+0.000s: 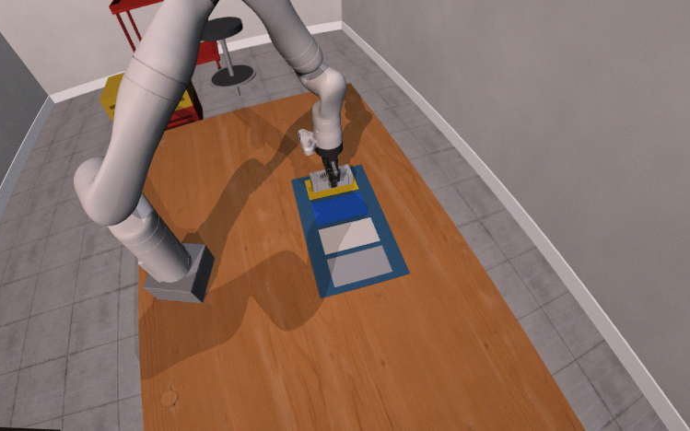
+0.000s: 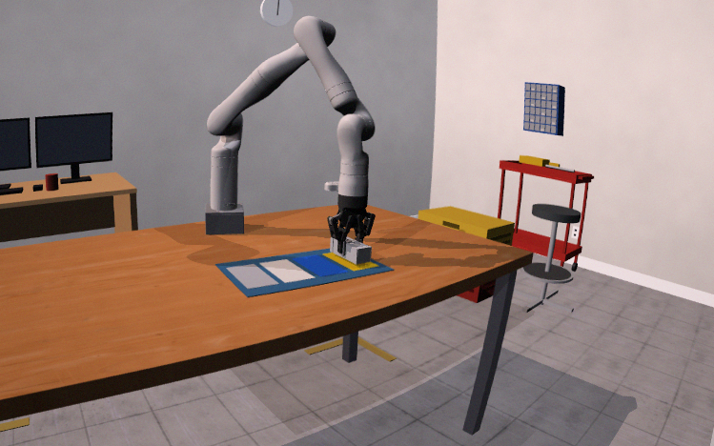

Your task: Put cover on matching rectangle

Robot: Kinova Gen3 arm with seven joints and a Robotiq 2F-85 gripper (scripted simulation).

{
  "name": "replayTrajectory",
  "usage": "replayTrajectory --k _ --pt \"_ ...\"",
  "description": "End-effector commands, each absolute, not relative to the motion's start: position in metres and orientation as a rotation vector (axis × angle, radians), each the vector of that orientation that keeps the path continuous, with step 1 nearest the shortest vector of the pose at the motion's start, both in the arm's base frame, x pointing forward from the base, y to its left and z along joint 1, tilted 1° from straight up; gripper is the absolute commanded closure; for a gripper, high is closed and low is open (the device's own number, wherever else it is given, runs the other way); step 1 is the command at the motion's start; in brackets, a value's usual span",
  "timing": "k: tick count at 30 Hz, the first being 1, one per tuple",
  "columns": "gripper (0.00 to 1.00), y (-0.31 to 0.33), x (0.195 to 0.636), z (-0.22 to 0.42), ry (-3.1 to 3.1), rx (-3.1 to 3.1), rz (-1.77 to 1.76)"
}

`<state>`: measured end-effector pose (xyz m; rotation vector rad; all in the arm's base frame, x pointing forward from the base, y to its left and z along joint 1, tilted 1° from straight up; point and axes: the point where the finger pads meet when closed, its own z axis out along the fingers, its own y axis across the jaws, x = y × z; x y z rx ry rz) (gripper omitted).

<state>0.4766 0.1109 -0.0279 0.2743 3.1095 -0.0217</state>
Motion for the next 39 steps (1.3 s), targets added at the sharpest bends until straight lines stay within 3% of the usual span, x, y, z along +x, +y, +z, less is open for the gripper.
replayTrajectory --k 1,39 --pt "1.00 0.1137 0.4783 -0.0281 3.106 0.291 -0.014" --pt "1.00 0.1150 0.4789 -0.0333 3.102 0.290 -0.012"
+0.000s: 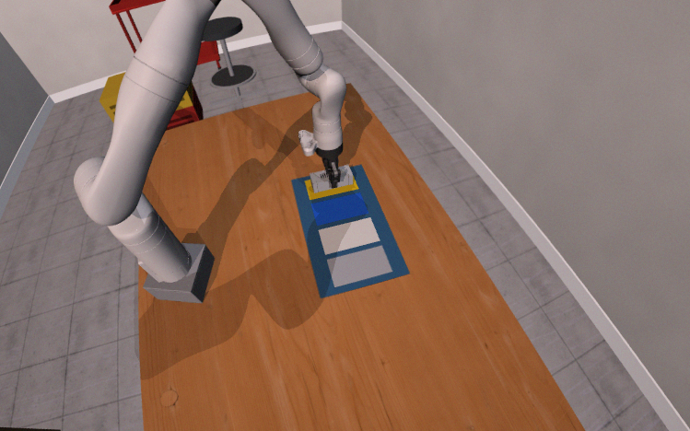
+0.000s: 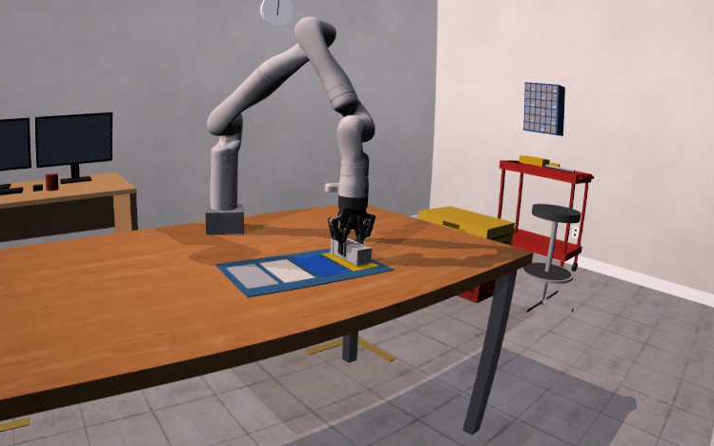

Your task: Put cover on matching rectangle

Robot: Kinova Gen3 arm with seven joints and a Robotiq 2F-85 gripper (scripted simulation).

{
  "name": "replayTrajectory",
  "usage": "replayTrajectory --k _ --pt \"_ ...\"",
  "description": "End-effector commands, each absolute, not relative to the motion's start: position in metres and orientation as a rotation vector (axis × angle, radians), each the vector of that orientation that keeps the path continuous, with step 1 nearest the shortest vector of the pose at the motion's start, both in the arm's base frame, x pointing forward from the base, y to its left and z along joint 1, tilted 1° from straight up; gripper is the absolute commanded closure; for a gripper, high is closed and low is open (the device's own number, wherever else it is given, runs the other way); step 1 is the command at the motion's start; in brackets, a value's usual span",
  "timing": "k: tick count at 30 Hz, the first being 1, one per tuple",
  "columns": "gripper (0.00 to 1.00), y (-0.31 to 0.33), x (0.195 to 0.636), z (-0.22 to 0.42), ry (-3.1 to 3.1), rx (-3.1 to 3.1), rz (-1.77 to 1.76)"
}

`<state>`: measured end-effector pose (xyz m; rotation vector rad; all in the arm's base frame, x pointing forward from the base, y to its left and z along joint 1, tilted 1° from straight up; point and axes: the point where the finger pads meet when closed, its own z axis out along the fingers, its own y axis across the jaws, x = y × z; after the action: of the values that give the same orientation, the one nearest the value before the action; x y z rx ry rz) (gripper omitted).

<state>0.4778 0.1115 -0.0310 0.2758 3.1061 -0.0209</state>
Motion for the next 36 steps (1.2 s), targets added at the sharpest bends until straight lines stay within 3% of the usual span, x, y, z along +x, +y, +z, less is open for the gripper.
replayTrajectory --k 1,29,30,36 --pt "1.00 0.1151 0.4787 -0.0339 3.102 0.290 -0.012" --pt "1.00 0.1154 0.4775 -0.0364 3.105 0.291 -0.014" --pt "0.00 0.1154 0.4775 -0.0364 3.105 0.291 -0.014" --pt "0.00 0.1154 0.4775 -0.0364 3.105 0.291 -0.014"
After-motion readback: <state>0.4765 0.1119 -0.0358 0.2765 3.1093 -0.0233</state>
